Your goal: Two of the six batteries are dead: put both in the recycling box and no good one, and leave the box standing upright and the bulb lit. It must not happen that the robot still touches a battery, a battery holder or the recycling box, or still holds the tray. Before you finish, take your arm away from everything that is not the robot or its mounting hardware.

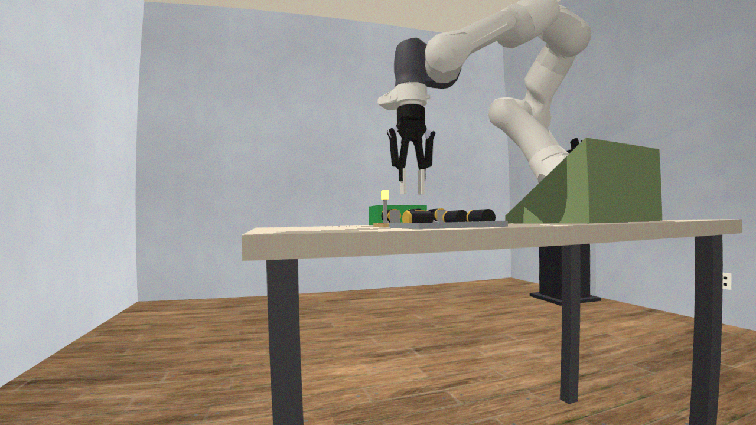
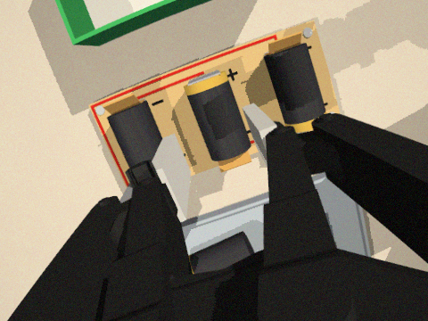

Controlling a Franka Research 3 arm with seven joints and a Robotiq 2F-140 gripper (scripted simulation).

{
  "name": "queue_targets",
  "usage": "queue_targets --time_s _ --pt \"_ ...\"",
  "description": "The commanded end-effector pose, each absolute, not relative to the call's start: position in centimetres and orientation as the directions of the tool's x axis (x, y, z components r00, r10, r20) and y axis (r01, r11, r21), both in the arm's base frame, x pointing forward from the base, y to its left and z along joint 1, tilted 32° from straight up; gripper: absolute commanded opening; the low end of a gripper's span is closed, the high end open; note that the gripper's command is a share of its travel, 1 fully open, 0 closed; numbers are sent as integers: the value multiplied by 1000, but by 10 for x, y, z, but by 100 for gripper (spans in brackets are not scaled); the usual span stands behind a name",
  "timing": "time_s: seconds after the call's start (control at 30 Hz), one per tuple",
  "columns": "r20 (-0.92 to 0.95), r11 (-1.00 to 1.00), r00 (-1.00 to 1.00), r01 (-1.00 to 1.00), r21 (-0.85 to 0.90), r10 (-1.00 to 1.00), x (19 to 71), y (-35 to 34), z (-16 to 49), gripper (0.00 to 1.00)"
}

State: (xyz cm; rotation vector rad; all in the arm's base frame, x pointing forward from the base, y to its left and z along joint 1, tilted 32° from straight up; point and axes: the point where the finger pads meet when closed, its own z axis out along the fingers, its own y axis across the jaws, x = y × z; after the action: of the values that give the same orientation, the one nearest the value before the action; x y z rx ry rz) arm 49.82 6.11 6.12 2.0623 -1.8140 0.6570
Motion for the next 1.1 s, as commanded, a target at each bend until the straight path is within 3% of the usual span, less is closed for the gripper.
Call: queue_targets --time_s 0.0,0.83,1.07 --pt "530 -134 81 -989 -63 -844 496 62 62 29" --pt "530 -134 81 -989 -63 -844 496 62 62 29" --pt "530 -134 81 -989 -63 -844 492 79 90 29"
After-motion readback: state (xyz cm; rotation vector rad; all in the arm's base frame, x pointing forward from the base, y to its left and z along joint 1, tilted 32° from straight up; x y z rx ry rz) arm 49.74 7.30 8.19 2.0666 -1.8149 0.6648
